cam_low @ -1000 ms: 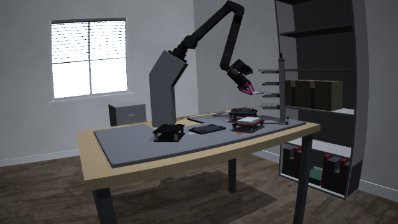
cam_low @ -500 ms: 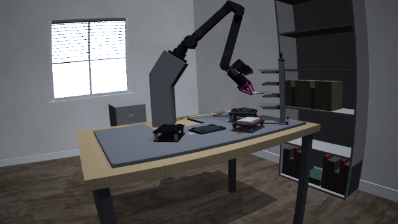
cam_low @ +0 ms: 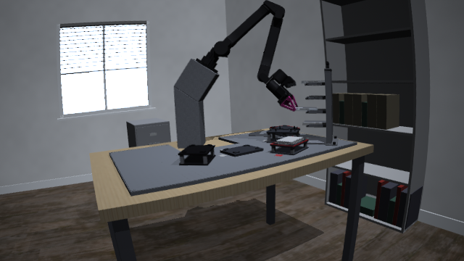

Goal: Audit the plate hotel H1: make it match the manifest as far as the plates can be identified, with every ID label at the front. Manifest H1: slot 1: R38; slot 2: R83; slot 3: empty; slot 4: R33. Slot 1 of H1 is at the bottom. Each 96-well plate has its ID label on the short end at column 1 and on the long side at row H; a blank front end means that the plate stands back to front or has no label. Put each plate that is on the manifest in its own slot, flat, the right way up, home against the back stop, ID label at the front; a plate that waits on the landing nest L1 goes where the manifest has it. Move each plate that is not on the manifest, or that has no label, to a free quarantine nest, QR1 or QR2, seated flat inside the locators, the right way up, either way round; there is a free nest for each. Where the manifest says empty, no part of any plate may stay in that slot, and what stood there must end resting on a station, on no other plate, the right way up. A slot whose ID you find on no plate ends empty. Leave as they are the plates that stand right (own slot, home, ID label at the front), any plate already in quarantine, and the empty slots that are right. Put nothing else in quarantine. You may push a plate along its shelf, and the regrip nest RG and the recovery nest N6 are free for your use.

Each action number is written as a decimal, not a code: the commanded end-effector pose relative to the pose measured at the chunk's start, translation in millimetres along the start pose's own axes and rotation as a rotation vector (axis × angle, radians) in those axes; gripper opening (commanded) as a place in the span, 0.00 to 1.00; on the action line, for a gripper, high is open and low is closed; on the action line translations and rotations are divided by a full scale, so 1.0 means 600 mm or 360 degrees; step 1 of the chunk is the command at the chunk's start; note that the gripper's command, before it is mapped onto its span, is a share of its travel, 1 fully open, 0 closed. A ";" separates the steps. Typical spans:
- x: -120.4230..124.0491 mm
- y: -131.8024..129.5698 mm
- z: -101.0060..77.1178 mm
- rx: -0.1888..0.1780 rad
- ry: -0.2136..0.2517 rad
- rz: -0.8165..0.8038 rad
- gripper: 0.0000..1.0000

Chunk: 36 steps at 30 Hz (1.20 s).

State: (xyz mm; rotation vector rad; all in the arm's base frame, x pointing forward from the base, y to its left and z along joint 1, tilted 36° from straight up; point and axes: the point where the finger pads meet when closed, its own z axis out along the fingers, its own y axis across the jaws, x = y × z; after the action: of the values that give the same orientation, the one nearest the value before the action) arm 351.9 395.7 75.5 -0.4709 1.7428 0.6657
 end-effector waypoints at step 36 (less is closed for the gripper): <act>-0.025 -0.002 0.033 0.0002 -0.0033 0.0000 0.86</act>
State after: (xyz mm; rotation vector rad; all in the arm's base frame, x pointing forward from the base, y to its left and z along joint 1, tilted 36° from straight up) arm 369.6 407.9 84.1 -0.4620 1.7281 0.6690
